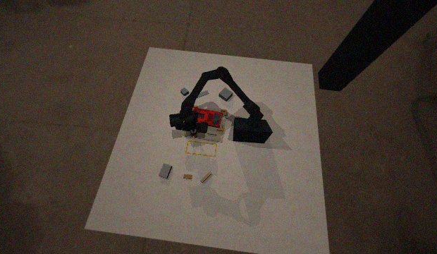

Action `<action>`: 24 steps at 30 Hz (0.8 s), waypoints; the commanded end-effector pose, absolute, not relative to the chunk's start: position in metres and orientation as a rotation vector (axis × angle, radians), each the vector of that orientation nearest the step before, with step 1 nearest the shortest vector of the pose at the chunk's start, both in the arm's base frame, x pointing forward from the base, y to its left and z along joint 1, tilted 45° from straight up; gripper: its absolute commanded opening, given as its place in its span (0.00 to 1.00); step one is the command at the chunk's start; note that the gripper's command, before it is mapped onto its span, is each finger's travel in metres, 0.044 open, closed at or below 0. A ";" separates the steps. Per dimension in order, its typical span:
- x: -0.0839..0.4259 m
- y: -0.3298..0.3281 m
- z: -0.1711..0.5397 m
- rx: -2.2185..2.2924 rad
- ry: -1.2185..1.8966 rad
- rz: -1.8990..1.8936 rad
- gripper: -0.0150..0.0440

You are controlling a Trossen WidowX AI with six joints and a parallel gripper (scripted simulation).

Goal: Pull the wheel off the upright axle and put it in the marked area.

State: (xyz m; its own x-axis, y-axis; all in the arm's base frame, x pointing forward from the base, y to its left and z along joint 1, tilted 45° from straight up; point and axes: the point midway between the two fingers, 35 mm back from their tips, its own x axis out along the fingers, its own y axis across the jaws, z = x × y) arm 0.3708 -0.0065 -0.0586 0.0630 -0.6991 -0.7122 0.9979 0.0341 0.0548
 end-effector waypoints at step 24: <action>0.369 0.003 -0.051 0.643 0.590 -1.421 0.25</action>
State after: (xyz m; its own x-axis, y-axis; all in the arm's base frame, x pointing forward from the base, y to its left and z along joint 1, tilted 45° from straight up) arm 0.3714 -0.0060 -0.0568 0.0594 -0.6996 -0.7120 0.9979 0.0235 0.0602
